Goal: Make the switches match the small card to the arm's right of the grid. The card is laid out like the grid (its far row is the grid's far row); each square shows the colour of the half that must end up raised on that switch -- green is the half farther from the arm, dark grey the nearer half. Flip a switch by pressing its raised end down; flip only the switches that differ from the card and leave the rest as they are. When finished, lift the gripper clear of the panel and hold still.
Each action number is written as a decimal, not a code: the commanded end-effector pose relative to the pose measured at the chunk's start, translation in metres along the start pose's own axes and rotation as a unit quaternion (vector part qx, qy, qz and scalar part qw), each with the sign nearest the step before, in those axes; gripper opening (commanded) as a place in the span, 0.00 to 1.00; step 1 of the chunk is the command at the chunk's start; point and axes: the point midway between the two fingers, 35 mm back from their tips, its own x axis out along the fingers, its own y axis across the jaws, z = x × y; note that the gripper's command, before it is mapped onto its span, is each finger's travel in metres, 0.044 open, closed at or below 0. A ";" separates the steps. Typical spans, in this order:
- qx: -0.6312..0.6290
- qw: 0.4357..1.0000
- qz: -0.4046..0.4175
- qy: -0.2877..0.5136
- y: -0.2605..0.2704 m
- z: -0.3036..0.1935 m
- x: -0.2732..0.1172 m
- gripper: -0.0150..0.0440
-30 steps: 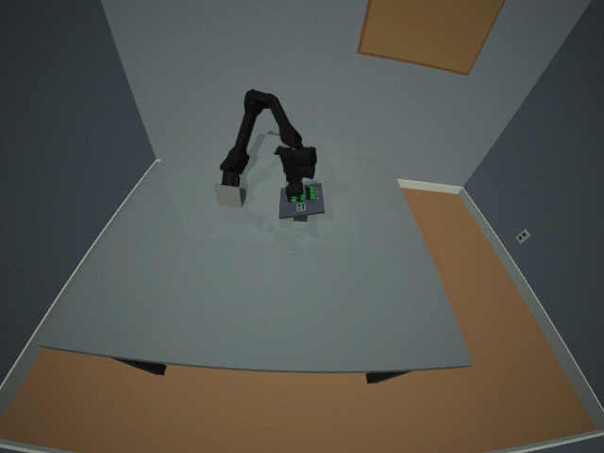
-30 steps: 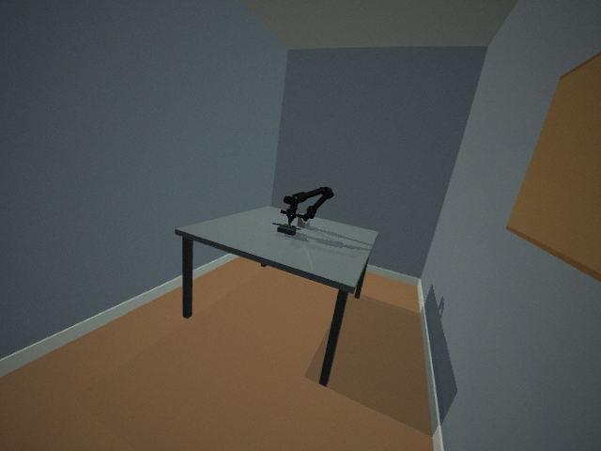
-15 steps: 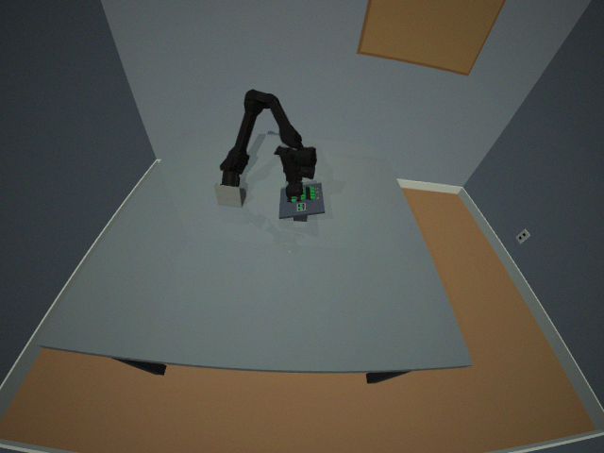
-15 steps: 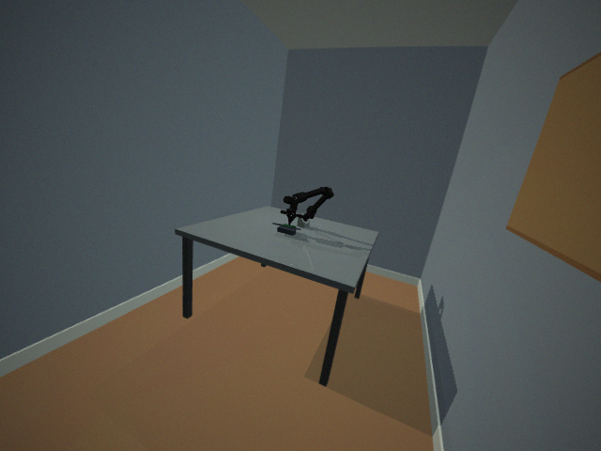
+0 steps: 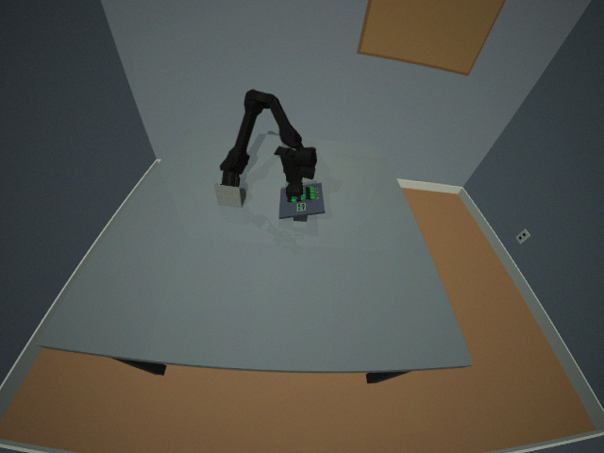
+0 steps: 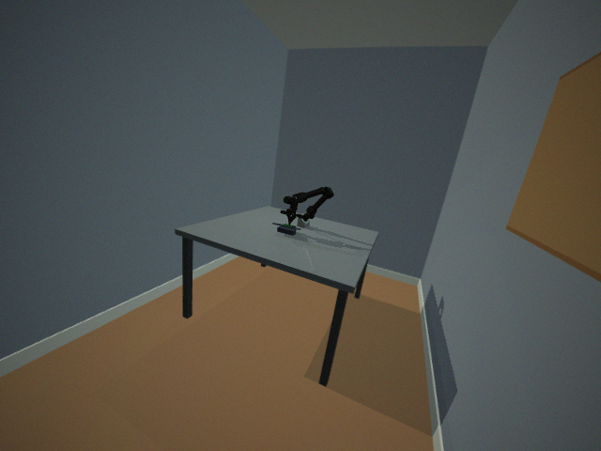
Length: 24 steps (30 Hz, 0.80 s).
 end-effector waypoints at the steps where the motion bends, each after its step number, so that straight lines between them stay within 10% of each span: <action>1: 0.004 1.000 0.002 0.001 0.000 -0.002 0.001 0.25; 24: 0.004 1.000 0.002 0.001 0.000 -0.002 0.005 0.25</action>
